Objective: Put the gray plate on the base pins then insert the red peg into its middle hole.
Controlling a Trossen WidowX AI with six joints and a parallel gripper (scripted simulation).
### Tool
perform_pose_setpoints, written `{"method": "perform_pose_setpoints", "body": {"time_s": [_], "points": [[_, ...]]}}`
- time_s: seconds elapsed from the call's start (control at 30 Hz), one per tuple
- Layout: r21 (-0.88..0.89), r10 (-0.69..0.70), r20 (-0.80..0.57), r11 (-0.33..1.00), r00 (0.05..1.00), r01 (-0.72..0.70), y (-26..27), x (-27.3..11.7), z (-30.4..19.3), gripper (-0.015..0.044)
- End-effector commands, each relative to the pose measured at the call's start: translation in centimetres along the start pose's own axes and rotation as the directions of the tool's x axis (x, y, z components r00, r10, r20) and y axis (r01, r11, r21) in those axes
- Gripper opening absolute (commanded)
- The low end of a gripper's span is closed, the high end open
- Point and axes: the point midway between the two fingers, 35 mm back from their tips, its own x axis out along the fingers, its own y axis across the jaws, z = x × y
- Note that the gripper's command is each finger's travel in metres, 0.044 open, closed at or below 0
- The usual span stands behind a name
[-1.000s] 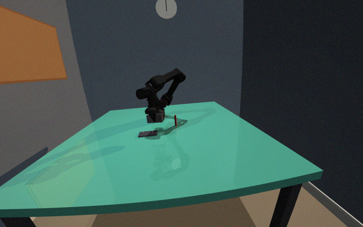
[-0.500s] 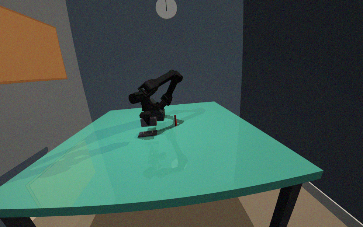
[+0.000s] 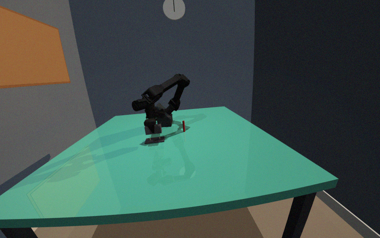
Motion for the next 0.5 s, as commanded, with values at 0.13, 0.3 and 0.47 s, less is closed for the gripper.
{"method": "perform_pose_setpoints", "body": {"time_s": [0.13,0.3,0.47], "points": [[-0.004,0.004,-0.005,1.000,1.000,-0.004,0.08,0.06,-0.13,0.0000],[-0.004,0.004,-0.005,1.000,1.000,-0.004,0.08,0.06,-0.13,0.0000],[-0.004,0.004,-0.005,1.000,1.000,-0.004,0.16,0.11,-0.25,0.0000]]}}
